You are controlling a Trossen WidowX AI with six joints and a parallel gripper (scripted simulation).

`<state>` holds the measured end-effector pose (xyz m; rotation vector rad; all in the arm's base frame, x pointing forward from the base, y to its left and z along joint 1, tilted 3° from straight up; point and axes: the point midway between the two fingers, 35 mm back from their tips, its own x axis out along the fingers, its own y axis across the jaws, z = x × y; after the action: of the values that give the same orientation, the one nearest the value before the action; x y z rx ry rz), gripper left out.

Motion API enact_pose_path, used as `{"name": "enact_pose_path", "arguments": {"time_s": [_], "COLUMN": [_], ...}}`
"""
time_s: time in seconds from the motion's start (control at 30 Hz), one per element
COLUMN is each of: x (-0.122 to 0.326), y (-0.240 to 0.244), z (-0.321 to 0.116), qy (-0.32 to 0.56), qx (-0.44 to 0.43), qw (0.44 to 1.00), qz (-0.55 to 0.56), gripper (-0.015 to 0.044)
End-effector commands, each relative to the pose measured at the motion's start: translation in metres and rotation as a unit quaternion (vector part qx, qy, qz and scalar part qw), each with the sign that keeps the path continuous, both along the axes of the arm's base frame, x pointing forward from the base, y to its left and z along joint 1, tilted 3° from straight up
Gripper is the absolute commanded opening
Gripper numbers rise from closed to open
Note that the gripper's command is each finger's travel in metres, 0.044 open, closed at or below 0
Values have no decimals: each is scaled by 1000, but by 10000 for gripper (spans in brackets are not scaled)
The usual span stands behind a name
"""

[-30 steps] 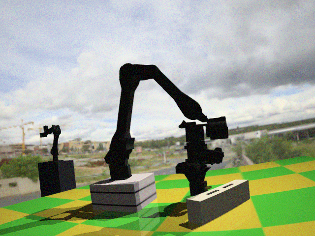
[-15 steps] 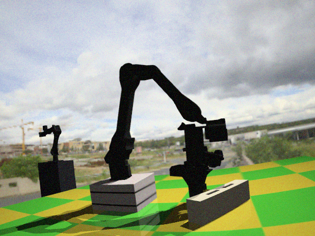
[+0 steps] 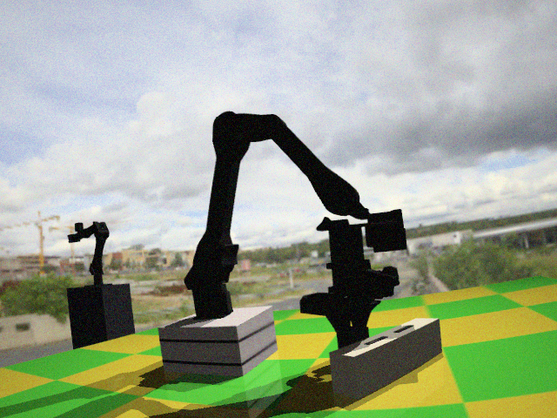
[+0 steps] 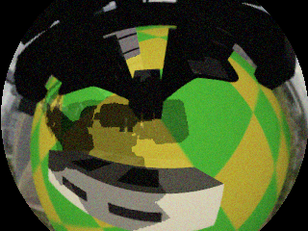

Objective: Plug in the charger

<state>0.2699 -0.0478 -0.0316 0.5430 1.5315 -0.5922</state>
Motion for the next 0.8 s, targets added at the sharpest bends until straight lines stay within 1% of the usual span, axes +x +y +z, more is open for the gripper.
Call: {"name": "enact_pose_path", "arguments": {"time_s": [0.0,0.77], "x": [4,24], "y": [-4,-27], "z": [-1,-1], "qy": [2,0], "qx": [2,1], "qw": [1000,999], "qz": [-6,-34], "gripper": [0,0]}}
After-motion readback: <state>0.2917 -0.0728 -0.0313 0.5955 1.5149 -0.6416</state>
